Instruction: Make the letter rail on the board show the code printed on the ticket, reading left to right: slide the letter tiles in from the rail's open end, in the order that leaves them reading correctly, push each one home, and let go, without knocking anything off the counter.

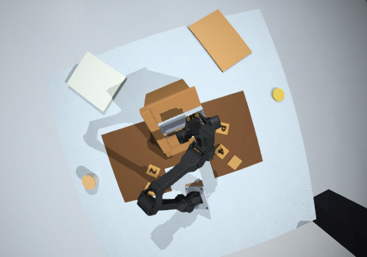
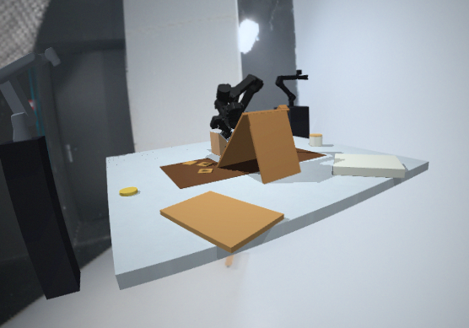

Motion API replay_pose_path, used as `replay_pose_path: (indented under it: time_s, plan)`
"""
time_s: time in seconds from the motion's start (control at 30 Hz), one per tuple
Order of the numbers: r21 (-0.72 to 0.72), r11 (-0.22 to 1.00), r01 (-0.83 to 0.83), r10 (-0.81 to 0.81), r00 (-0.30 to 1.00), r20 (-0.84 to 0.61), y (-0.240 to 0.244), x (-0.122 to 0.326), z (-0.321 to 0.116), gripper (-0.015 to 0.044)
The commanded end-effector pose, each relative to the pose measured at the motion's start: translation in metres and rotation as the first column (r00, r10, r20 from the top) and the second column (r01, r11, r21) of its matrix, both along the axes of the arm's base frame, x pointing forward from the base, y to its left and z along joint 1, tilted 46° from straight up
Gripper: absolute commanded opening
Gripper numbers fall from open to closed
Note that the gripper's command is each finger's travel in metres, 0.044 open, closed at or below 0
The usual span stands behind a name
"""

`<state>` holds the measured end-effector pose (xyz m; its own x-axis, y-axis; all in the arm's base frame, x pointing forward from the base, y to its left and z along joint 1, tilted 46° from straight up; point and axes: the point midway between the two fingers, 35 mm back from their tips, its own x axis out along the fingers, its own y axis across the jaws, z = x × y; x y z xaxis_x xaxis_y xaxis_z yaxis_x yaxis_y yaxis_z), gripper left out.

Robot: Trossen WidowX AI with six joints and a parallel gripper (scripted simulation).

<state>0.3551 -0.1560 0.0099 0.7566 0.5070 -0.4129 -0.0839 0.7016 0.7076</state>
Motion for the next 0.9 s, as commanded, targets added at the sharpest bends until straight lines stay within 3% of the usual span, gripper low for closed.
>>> replay_pose_path:
  time_s: [0.0, 0.87]
  plan:
    - [-0.003, 1.000, 0.003, -0.003, 1.000, 0.001, 0.002, -0.001, 0.003, 0.0000]
    - [-0.002, 1.000, 0.003, -0.003, 1.000, 0.000, 0.013, -0.002, 0.014, 0.0000]
